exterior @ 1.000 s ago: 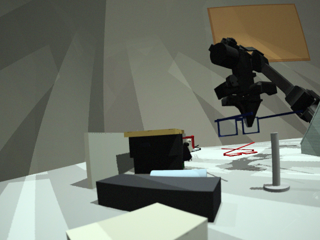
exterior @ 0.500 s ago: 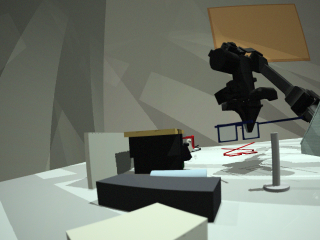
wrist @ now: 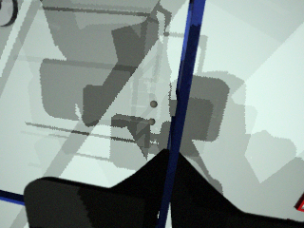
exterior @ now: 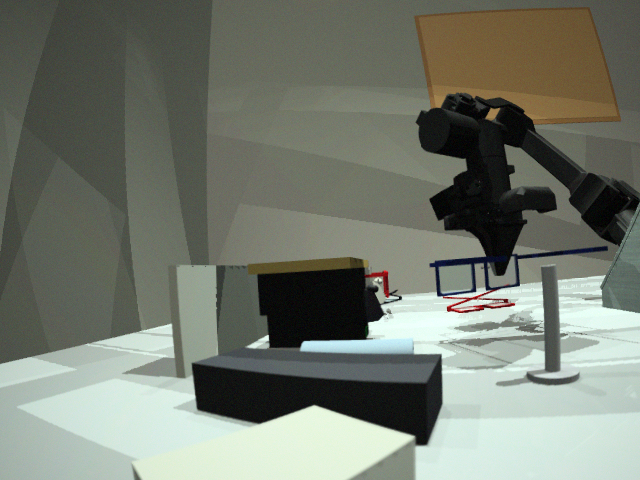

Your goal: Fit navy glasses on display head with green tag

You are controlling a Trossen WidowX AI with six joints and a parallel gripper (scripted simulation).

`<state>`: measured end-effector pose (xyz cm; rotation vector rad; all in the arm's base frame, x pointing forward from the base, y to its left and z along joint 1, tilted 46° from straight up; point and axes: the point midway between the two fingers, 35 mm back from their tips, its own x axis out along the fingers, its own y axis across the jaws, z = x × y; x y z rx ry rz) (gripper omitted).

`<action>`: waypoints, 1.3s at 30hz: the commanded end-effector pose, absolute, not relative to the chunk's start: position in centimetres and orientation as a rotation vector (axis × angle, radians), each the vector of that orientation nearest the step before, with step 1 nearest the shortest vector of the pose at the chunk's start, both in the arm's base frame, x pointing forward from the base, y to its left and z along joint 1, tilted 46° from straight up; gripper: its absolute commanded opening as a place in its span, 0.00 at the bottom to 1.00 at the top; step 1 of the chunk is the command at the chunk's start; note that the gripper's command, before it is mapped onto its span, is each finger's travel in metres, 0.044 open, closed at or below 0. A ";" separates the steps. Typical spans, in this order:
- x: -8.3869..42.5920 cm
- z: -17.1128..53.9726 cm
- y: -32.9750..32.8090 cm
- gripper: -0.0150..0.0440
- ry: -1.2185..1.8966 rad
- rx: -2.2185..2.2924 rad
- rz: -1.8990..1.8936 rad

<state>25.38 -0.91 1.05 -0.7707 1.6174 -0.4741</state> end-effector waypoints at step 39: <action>24.8 -1.5 -3.9 0.25 1.620 -0.779 -0.482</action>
